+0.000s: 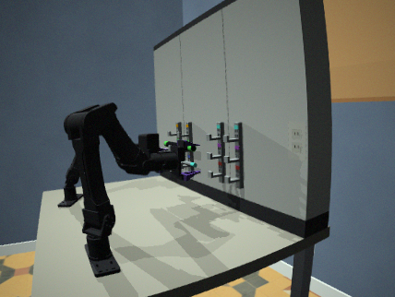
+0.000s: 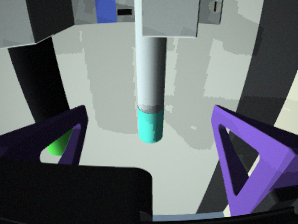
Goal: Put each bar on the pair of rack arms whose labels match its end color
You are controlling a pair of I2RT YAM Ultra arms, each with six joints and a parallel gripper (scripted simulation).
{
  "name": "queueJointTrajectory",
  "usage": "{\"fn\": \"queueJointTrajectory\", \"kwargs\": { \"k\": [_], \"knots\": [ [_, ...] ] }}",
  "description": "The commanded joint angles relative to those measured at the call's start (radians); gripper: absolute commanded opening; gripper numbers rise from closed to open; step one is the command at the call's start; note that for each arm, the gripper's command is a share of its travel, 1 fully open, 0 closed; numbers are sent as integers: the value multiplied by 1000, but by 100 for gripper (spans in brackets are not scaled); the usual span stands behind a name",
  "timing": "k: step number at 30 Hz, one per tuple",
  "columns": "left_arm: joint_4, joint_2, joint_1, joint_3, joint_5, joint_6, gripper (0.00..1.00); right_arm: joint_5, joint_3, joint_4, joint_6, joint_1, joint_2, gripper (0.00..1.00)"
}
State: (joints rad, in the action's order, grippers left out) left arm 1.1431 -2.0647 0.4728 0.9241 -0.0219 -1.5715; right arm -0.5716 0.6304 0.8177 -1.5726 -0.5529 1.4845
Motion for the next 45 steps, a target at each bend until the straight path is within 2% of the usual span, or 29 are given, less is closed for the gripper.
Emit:
{"fn": "queueJointTrajectory", "kwargs": {
  "k": [1,25,40,45],
  "knots": [
    [-32,-18,1,48,2,1,100,-4,4,28,2,-9,-5,100],
    [-63,-62,-4,123,6,1,100,-4,4,28,2,-9,-5,100],
    [-66,-58,-9,123,11,1,0,-4,4,28,2,-9,-5,100],
    [-65,-57,-9,121,11,0,0,-4,4,28,2,-9,-5,100]
  ]
}}
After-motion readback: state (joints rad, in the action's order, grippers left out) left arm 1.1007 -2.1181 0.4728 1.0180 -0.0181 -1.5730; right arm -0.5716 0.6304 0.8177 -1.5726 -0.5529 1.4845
